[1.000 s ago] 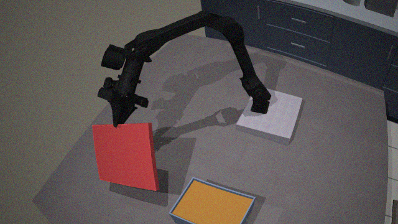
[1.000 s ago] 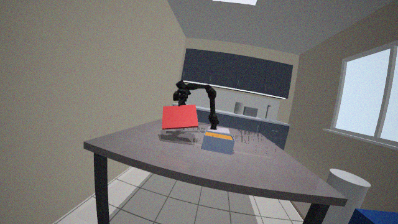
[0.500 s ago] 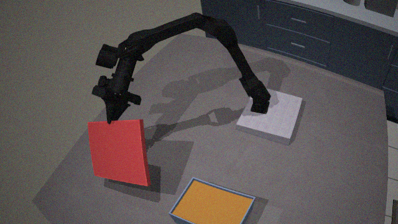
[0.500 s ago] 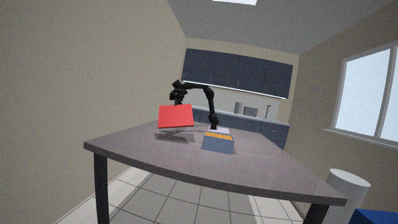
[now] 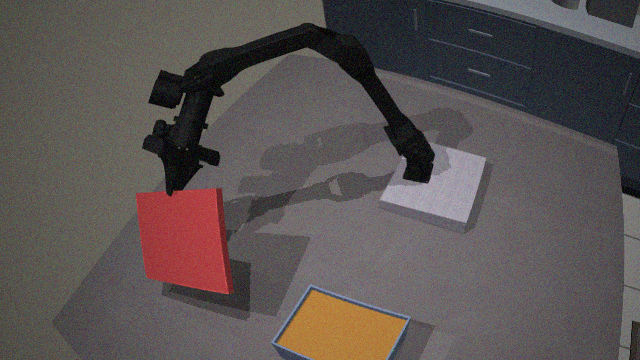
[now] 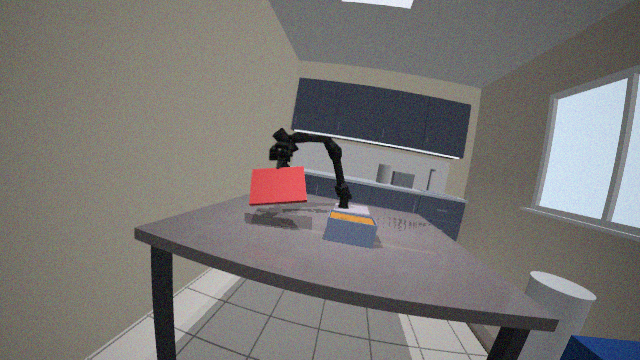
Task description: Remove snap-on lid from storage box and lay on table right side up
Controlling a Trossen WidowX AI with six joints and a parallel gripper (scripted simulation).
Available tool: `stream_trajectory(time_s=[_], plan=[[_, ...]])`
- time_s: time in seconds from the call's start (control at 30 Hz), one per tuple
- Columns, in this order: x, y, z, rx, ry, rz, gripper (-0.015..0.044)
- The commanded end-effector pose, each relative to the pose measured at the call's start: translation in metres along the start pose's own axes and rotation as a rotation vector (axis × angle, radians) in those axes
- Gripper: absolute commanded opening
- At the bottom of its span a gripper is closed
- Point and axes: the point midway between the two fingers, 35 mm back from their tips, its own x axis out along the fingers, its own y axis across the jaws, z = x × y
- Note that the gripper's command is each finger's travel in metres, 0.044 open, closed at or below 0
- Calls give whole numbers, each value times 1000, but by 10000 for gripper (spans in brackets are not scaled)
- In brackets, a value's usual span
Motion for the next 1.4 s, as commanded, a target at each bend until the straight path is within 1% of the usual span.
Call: stream_trajectory(time_s=[0.0,1.37], plan=[[1,0,-1,-8,2,13,0],[26,-29,-2,-8,3,13,0]])
